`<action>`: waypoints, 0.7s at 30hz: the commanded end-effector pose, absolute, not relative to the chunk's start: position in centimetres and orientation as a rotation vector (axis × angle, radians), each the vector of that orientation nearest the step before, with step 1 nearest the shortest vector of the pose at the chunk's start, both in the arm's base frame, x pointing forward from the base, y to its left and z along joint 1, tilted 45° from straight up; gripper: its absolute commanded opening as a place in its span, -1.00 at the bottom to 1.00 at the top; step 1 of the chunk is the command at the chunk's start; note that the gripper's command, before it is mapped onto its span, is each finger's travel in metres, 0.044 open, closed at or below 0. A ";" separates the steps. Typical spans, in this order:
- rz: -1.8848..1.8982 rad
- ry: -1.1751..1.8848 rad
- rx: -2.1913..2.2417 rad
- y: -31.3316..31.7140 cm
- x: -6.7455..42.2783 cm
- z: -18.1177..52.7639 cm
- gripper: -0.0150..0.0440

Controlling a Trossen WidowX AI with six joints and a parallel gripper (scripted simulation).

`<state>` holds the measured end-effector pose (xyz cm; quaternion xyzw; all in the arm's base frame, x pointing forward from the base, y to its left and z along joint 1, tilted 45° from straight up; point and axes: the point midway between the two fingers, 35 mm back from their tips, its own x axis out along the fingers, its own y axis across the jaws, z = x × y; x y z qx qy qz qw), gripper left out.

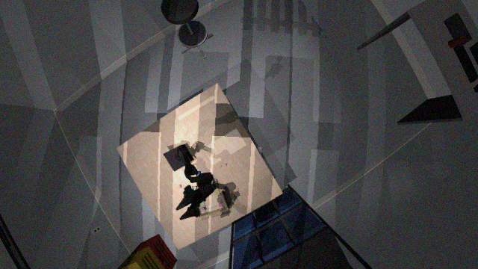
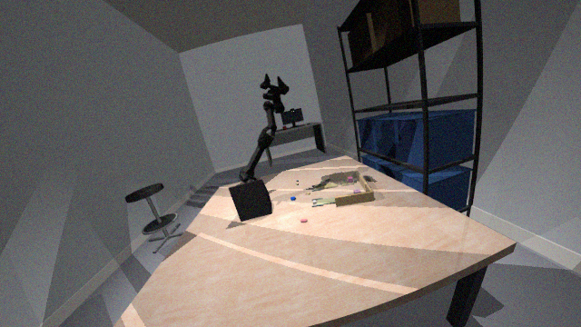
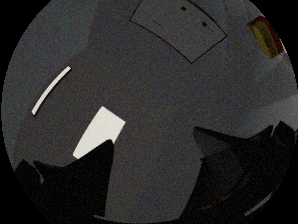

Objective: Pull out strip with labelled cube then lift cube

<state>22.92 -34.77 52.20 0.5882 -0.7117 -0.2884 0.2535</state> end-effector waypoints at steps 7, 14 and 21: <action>-0.605 -2.098 1.563 -34.7 17.3 55.5 0.86; -0.279 -2.296 1.466 -32.3 9.7 59.7 0.86; 0.005 -2.464 1.269 -28.5 1.3 63.0 0.86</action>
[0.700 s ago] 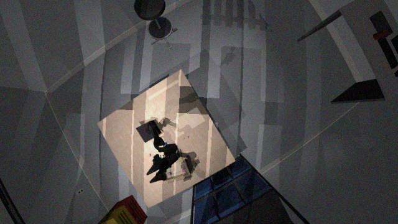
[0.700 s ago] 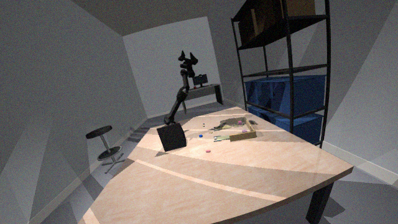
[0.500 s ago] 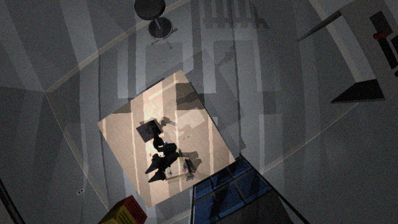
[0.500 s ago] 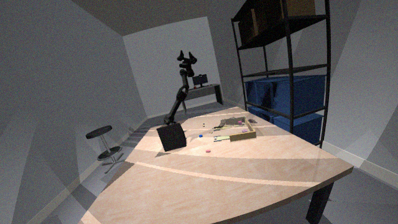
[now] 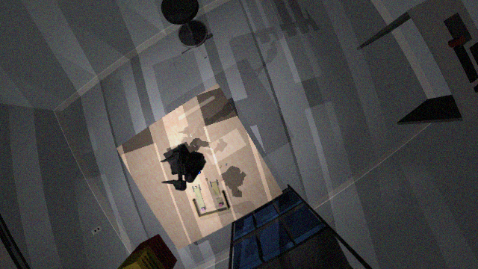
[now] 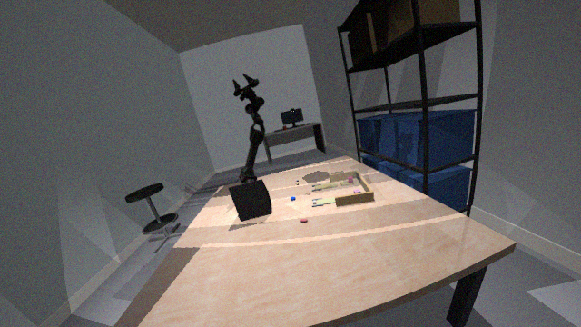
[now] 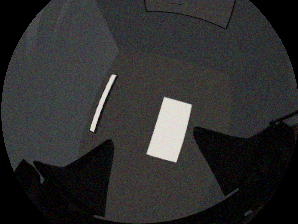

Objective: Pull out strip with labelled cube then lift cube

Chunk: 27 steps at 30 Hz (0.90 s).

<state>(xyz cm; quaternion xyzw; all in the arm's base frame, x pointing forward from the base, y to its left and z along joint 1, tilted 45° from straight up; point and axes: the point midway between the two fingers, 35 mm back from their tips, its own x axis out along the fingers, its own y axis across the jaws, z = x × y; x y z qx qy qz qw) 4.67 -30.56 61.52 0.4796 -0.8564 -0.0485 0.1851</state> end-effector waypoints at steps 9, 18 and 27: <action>0.414 -2.541 0.901 -18.7 -8.0 66.7 0.86; 0.866 -2.426 0.533 -6.8 -12.0 68.0 0.86; 1.108 -2.158 0.161 6.4 -10.2 67.0 0.86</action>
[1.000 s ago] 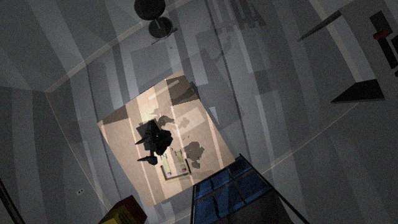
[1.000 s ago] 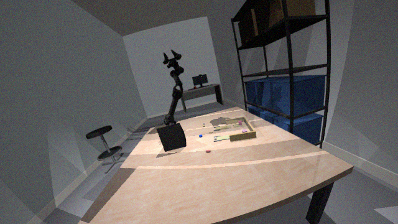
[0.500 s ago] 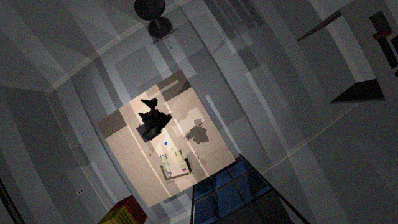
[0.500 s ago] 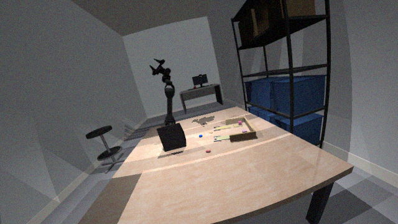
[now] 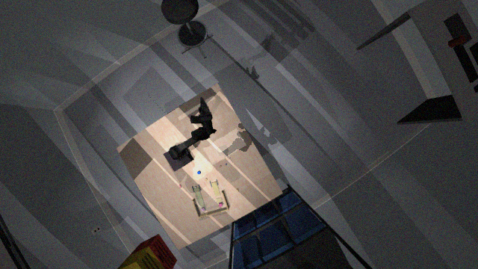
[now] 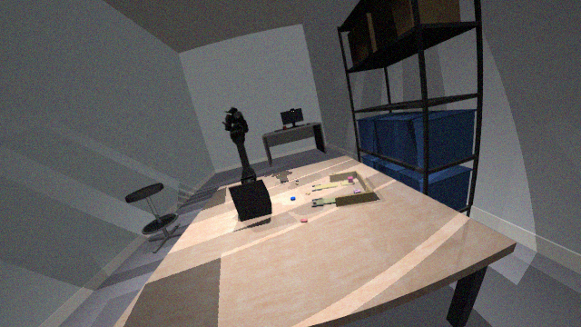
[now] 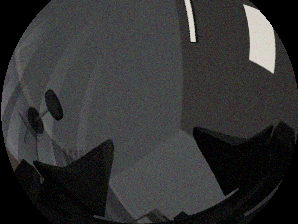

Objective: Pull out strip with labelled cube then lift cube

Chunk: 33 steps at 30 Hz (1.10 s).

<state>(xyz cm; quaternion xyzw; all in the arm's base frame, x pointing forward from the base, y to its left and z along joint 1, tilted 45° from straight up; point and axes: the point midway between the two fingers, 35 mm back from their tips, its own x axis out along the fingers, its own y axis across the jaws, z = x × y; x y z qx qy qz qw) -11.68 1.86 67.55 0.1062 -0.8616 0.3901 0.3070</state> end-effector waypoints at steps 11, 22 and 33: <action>1.233 -1.664 -0.192 19.6 0.5 62.3 0.86; 1.182 -1.119 -0.312 23.7 15.8 54.7 0.86; 1.044 -0.564 -0.252 19.7 30.3 43.1 0.86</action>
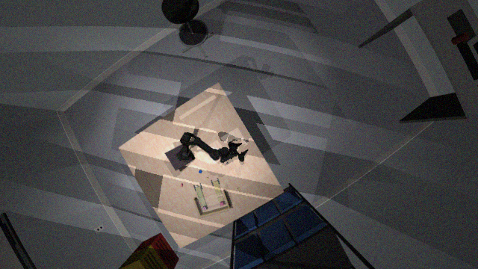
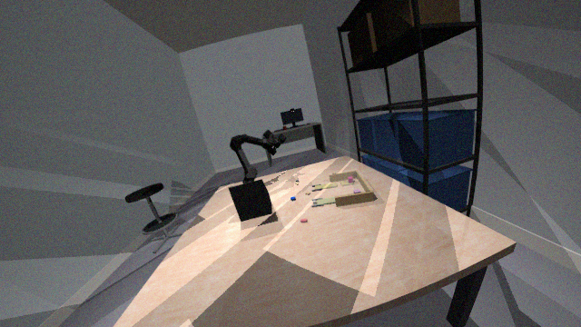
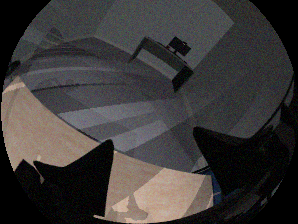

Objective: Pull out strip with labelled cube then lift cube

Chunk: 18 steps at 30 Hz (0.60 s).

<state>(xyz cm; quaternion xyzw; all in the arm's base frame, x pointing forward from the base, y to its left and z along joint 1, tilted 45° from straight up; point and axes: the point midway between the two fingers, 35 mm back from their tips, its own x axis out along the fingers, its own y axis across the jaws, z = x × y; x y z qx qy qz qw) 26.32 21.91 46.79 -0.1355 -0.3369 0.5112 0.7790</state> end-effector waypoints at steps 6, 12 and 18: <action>0.916 -0.294 -0.150 14.4 35.8 36.1 0.86; 0.756 -0.053 -0.012 7.9 38.9 28.8 0.86; 0.570 0.160 0.161 0.8 39.4 21.3 0.86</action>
